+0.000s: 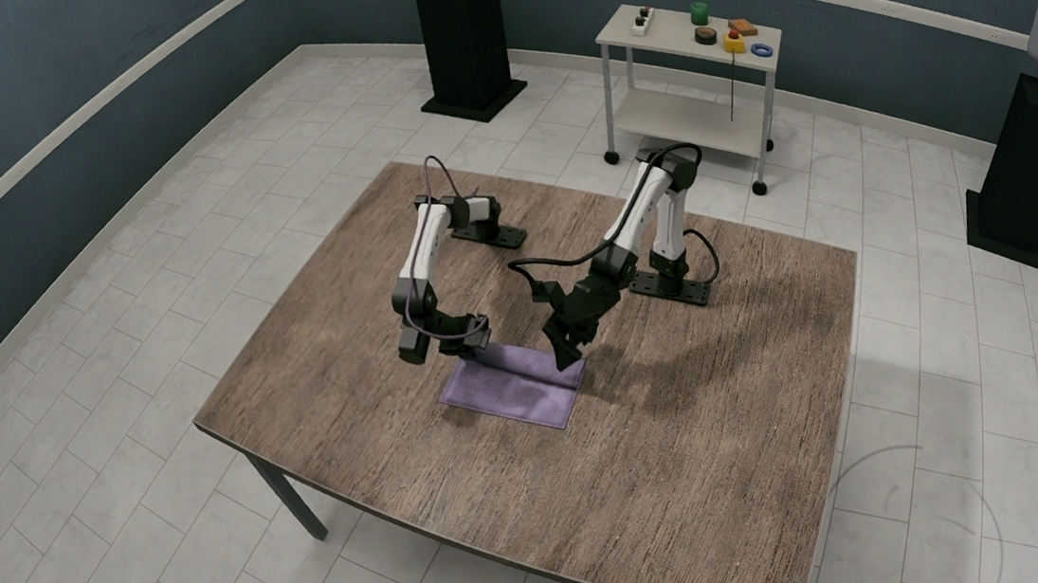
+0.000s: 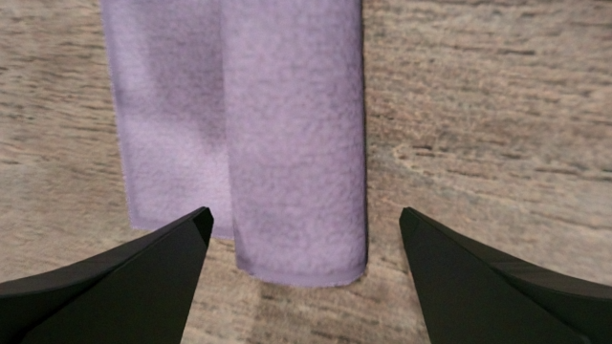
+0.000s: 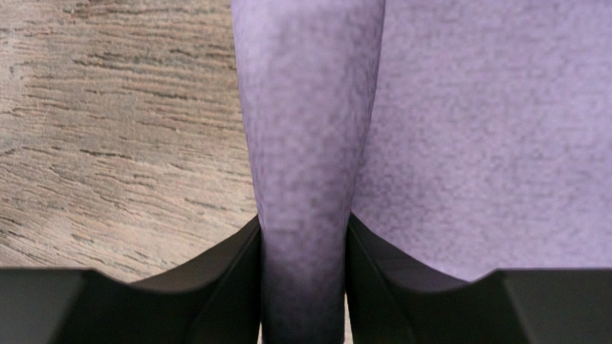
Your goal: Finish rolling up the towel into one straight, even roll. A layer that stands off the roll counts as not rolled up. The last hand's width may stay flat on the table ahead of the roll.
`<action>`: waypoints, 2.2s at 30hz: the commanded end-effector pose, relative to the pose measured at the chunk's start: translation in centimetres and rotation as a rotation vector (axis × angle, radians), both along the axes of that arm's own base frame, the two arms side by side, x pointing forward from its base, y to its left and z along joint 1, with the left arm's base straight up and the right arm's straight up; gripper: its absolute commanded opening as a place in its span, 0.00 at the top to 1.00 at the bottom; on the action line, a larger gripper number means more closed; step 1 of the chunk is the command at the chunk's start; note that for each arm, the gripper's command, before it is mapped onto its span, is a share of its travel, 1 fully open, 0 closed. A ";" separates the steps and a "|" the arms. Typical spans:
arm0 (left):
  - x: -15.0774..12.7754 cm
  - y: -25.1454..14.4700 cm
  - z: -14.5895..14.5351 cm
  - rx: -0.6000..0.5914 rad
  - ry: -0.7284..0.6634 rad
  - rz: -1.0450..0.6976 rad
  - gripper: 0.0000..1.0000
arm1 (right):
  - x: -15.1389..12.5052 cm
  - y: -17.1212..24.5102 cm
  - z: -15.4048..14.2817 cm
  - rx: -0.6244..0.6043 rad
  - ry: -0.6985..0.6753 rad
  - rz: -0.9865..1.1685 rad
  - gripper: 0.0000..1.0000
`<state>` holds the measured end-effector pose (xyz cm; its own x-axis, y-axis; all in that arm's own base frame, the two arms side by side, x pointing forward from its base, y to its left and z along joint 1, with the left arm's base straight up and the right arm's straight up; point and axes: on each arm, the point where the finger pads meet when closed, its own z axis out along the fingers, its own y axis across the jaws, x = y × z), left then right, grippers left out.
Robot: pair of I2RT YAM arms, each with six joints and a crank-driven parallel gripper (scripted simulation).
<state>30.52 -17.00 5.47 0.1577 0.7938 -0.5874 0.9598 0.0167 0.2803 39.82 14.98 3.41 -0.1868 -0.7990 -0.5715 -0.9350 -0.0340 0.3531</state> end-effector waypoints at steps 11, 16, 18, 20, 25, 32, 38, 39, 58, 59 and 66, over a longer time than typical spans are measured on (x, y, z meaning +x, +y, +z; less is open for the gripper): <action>3.2 -1.4 -1.5 -0.036 -0.066 -0.009 0.02 | -0.3 0.1 -0.8 0.002 0.158 0.079 0.66; 3.5 -1.5 -1.1 -0.036 -0.066 -0.009 0.06 | -0.3 0.1 -0.8 0.002 0.158 0.079 0.66; 3.5 -1.5 -1.1 -0.036 -0.066 -0.009 0.15 | -0.3 0.1 -0.8 0.002 0.158 0.079 0.66; 3.5 -1.5 -1.1 -0.036 -0.066 -0.009 0.23 | -0.3 0.1 -0.8 0.002 0.158 0.079 0.66; 3.5 -1.5 -1.1 -0.036 -0.066 -0.009 0.45 | -0.3 0.1 -0.8 0.002 0.158 0.079 0.66; 3.5 -1.5 -1.1 -0.036 -0.066 -0.009 0.50 | -0.3 0.1 -0.8 0.002 0.158 0.079 0.66; 3.5 -1.5 -1.1 -0.036 -0.066 -0.009 0.56 | -0.3 0.1 -0.8 0.002 0.158 0.079 0.66; 3.5 -1.5 -1.1 -0.036 -0.066 -0.009 0.57 | -0.3 0.1 -0.8 0.002 0.158 0.079 0.66; 3.5 -1.5 -1.1 -0.036 -0.066 -0.009 0.64 | -0.3 0.1 -0.4 0.002 0.158 0.079 0.46; 3.5 -1.5 -1.1 -0.036 -0.066 -0.009 0.64 | -0.3 0.1 -0.3 0.002 0.158 0.079 0.42; 3.5 -1.5 -1.1 -0.036 -0.066 -0.009 0.64 | -0.3 0.1 0.2 0.002 0.158 0.079 0.25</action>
<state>32.84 -17.92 3.38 0.1793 0.7852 -0.5927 0.9515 0.0148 0.3074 39.72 14.98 3.32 -0.1898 -0.7997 -0.5696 -0.9329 -0.0340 0.3586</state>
